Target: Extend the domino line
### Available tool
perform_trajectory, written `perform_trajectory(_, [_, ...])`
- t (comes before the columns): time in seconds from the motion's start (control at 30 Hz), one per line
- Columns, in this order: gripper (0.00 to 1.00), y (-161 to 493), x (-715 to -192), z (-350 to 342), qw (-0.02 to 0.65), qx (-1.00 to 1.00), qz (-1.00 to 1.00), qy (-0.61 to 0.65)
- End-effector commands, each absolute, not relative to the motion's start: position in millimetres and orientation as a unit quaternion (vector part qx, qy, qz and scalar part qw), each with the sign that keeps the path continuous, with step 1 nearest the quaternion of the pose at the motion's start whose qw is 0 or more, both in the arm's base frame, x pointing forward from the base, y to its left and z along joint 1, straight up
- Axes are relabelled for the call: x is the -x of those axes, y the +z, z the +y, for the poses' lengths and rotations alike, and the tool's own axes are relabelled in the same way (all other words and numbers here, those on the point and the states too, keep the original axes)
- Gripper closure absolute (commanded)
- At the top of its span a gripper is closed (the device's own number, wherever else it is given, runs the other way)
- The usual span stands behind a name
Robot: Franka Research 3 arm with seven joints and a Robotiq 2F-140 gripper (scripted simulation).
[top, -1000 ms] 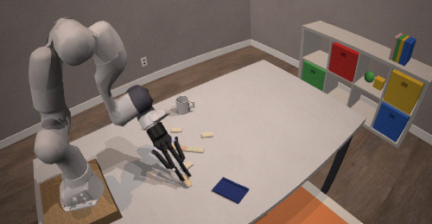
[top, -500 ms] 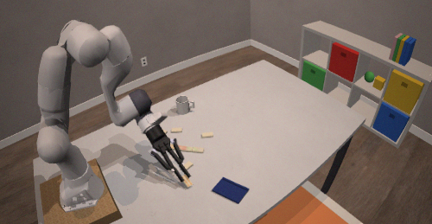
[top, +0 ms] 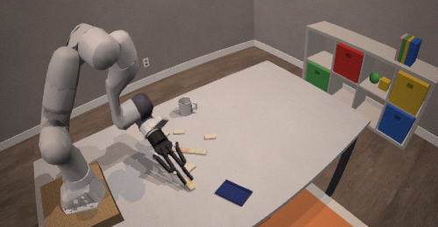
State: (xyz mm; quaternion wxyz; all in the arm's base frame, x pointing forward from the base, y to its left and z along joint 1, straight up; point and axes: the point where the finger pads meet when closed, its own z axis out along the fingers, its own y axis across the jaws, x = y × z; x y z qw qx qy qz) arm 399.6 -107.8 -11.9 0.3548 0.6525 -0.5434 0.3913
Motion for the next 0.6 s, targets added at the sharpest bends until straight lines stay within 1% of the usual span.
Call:
perform_trajectory(0.0, [0.78, -8.6, -398.5, -112.1, 0.361, -0.632, -0.55, 0.409])
perform_trajectory(0.57, [0.78, -13.0, -398.1, -109.1, 0.383, -0.616, -0.535, 0.433])
